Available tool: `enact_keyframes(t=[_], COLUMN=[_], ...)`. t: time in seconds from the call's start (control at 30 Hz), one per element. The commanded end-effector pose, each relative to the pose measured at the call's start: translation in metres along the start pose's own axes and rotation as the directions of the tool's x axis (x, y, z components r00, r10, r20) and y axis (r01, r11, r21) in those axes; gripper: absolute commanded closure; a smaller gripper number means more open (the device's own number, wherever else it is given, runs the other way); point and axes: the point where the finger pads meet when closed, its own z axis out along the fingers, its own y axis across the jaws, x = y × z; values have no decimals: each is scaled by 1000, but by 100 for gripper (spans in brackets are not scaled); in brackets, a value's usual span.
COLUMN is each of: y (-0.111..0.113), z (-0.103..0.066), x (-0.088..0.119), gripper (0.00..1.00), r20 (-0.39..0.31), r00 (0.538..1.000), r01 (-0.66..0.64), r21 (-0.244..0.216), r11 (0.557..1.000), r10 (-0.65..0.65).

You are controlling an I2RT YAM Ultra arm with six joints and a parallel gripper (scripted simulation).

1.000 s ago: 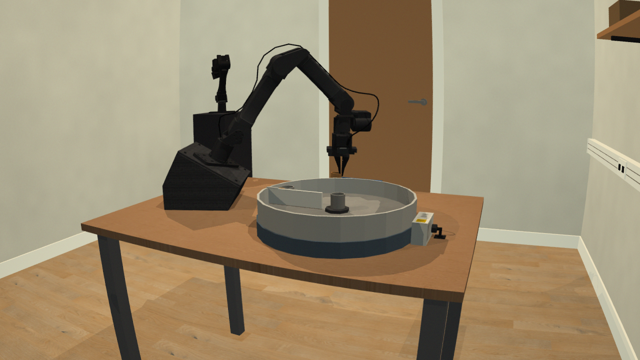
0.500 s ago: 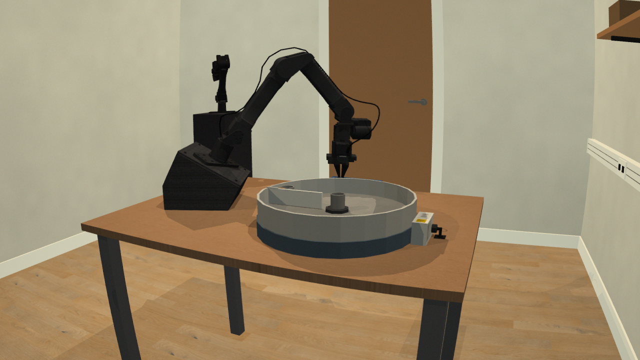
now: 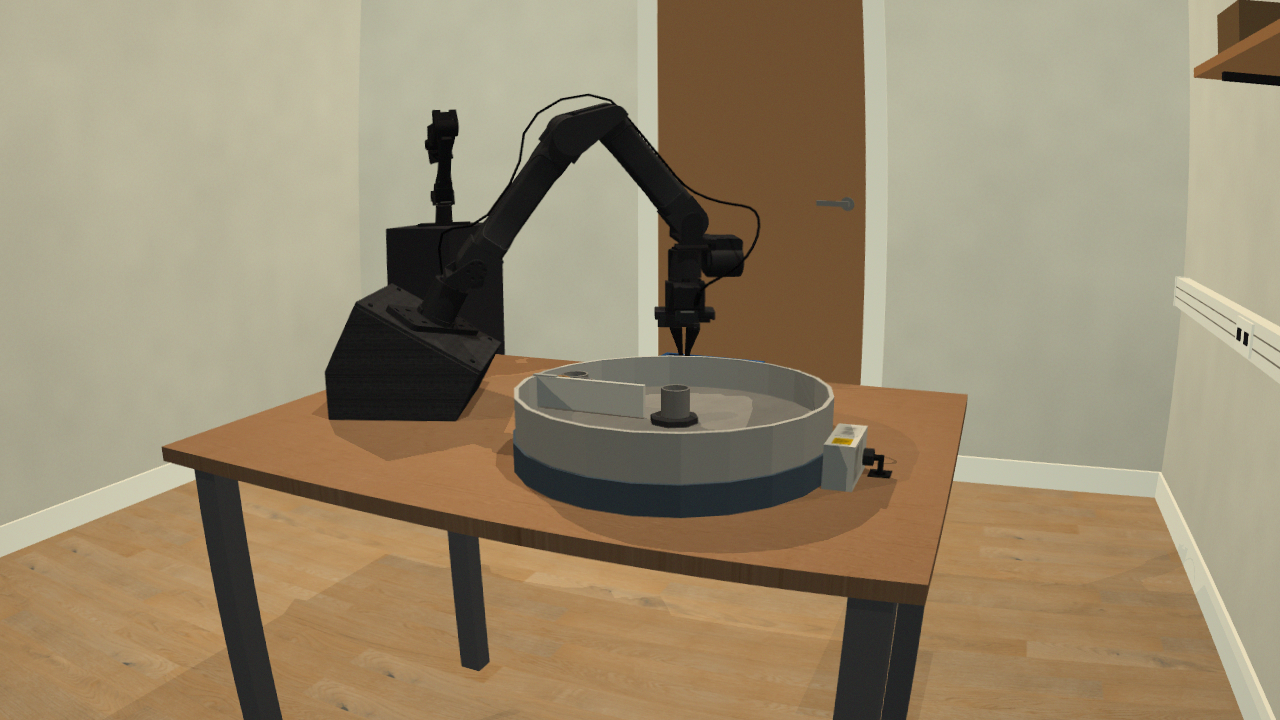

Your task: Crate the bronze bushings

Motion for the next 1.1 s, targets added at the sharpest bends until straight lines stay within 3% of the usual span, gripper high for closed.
enact_keyframes(t=[0.0, 0.93, 1.07], y=[10, 10, 1], z=[-13, -13, -3], x=[-1, -1, -3], gripper=[100, 100, 100], r20=[-12, -12, -7], r00=[1000, 1000, 1000], r01=[-2, -2, 0], r21=[-40, -40, -19], r11=[999, 999, 1000], r10=[2, 2, 0])
